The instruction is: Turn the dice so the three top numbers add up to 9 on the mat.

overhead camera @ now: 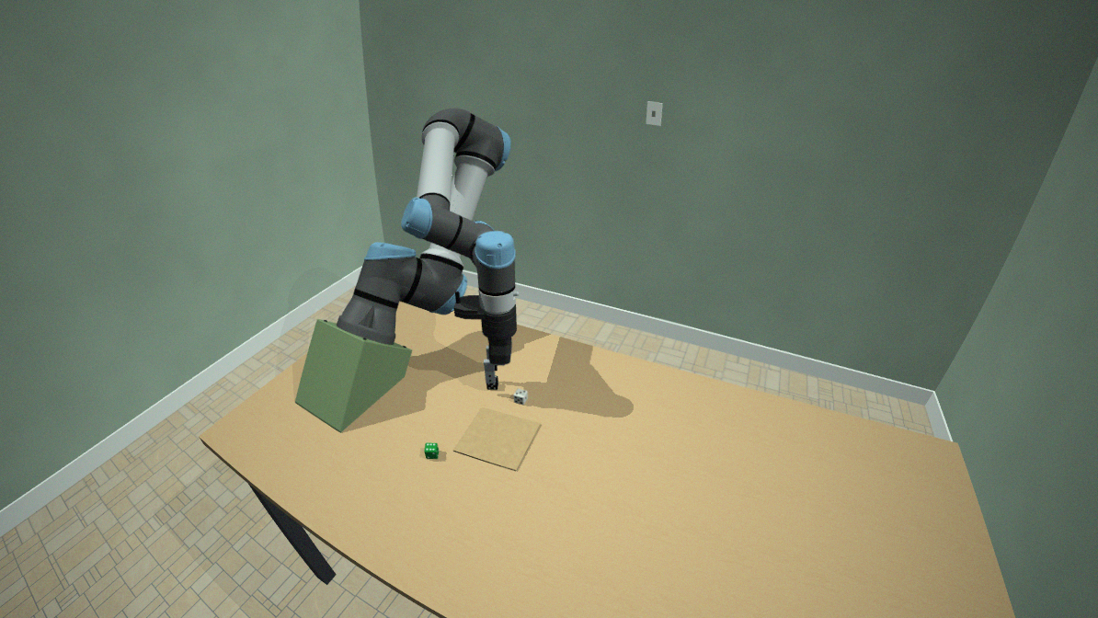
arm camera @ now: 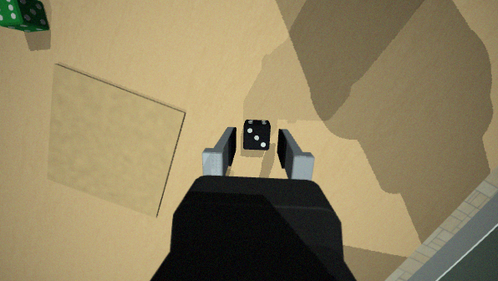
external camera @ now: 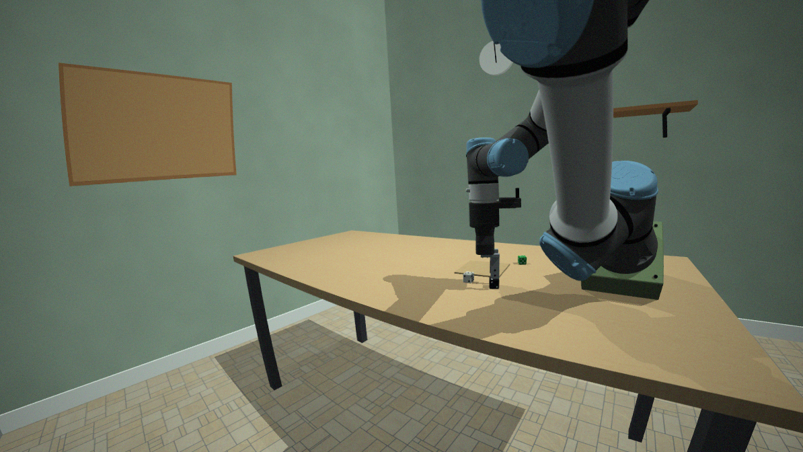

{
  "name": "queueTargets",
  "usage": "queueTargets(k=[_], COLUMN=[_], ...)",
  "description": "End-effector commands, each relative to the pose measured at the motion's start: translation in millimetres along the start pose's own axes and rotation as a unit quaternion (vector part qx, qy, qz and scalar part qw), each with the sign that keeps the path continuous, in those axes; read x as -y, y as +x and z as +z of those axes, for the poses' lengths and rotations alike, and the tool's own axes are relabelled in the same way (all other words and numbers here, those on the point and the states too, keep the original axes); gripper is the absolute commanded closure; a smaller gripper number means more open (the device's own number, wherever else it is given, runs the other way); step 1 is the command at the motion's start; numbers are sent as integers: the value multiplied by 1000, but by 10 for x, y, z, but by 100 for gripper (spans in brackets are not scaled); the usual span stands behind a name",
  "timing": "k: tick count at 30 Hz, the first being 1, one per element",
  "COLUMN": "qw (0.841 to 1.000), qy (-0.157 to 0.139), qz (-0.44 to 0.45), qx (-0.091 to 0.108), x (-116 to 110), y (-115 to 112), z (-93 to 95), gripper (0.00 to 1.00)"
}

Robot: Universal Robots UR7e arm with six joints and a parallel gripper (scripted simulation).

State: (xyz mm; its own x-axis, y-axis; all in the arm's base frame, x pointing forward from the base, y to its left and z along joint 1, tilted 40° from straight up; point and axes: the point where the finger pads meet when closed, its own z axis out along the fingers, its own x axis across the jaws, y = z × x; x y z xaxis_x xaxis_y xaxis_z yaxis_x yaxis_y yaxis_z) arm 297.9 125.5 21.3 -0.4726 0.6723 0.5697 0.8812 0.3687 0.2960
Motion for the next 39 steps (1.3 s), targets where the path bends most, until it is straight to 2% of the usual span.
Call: queueTargets(k=[1, 20, 33, 39], qw=[1000, 1000, 1000, 1000], qy=[0, 0, 0, 0], qz=[0, 0, 0, 0], qx=[0, 0, 0, 0], x=[-2, -2, -2, -2], y=[-3, -3, -3, -3], z=[-3, 37, 259, 297], gripper=[21, 21, 21, 21])
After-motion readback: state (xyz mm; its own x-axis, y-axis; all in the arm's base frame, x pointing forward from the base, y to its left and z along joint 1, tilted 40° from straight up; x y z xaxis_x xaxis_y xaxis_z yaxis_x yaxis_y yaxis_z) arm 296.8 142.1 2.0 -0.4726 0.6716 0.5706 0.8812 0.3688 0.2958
